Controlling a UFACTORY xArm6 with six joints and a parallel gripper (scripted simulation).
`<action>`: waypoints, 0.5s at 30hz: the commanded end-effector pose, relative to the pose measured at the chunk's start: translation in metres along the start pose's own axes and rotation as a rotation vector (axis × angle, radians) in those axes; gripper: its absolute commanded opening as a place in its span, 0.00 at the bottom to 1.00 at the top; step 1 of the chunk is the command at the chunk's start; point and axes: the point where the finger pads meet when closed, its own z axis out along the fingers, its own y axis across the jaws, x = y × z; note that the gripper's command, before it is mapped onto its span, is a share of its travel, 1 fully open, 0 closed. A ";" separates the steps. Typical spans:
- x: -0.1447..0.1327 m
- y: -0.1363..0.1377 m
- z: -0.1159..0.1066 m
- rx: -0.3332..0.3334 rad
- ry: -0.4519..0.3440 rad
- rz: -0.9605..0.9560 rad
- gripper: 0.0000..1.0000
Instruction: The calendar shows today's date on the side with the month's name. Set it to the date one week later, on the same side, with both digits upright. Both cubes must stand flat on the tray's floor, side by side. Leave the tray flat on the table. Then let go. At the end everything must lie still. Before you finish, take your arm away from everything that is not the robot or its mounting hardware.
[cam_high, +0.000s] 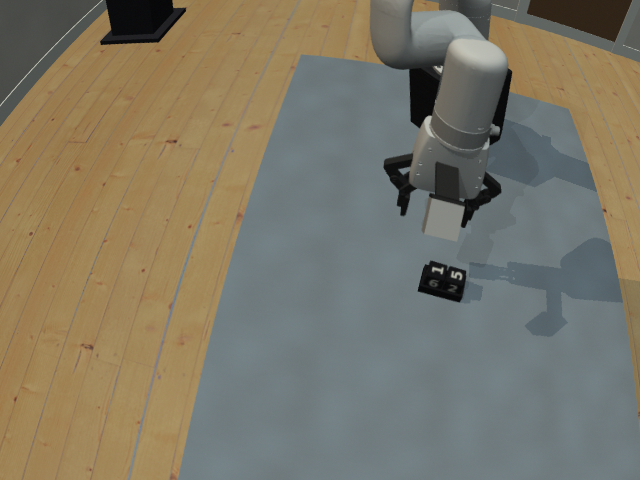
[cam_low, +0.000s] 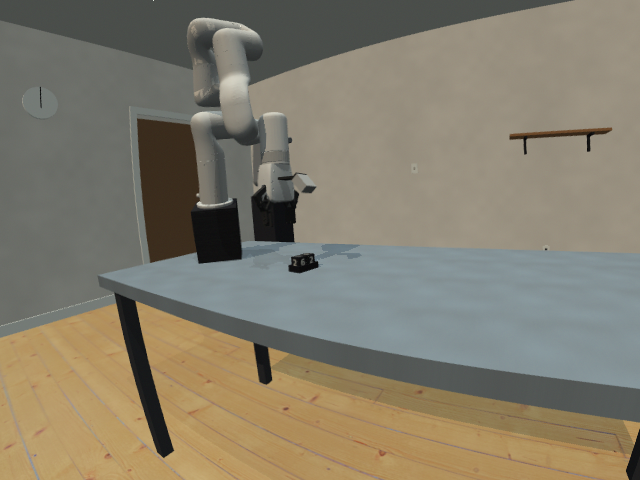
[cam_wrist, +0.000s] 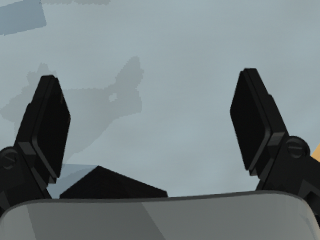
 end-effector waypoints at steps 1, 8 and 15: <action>0.005 -0.005 0.001 0.020 -0.017 -0.145 1.00; 0.011 -0.013 0.004 0.022 -0.015 -0.349 1.00; 0.016 -0.021 0.006 0.023 -0.013 -0.540 1.00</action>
